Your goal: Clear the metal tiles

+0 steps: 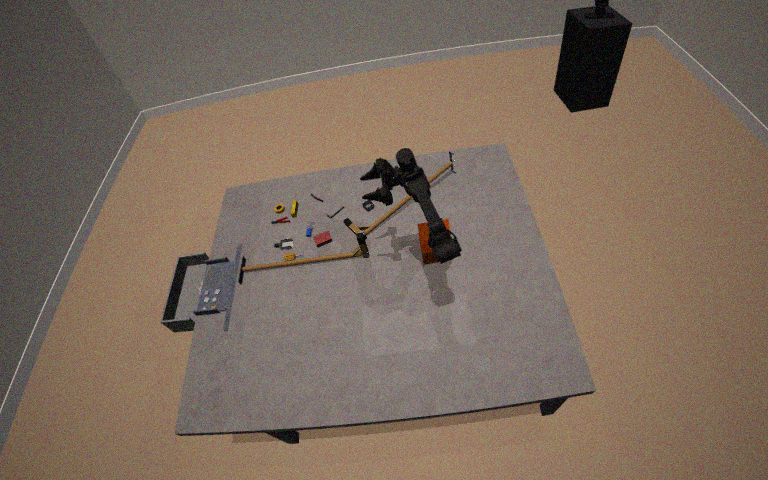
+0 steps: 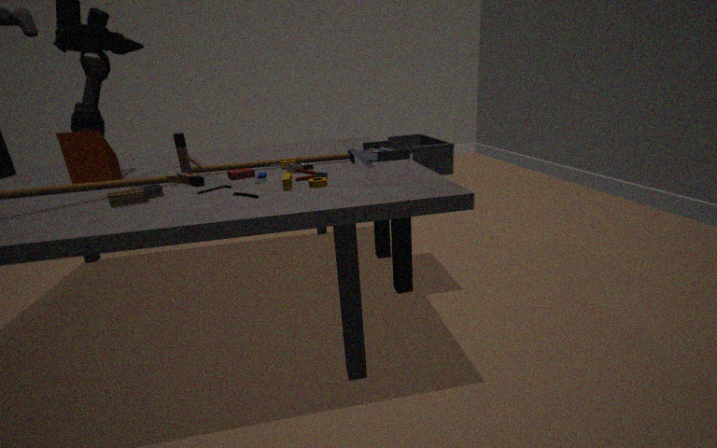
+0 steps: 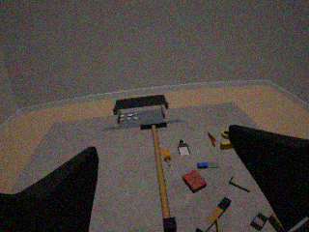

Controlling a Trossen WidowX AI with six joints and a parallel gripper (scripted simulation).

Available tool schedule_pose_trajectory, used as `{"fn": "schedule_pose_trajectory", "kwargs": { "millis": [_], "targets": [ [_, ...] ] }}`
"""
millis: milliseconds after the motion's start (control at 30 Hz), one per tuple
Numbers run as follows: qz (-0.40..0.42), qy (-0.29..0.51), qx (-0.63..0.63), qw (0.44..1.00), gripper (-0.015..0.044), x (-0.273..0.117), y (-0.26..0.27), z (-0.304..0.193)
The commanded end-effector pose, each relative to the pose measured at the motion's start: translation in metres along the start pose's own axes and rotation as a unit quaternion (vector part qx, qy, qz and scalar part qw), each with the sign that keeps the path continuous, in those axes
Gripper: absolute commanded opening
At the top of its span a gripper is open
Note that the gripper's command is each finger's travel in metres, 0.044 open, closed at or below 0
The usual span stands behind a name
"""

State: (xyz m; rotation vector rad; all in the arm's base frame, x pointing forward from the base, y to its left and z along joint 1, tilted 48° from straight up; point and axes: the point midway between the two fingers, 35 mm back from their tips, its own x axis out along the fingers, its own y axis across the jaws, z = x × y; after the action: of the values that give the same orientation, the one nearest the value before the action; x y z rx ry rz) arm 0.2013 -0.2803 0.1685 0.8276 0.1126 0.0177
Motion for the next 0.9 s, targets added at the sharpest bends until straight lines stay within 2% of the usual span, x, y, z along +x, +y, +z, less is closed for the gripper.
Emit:
{"fn": "schedule_pose_trajectory", "kwargs": {
  "millis": [0, 733, 867],
  "targets": [
    [0.002, 0.000, 0.001, 1.000, 0.0440, -0.0002, 0.0009, 0.0003],
    [0.002, 0.000, 0.001, 1.000, 0.0440, -0.0002, 0.0009, 0.0003],
    [0.001, 0.012, 0.006, 1.000, 0.0440, 0.0091, -0.0023, -0.0085]
  ]
}}
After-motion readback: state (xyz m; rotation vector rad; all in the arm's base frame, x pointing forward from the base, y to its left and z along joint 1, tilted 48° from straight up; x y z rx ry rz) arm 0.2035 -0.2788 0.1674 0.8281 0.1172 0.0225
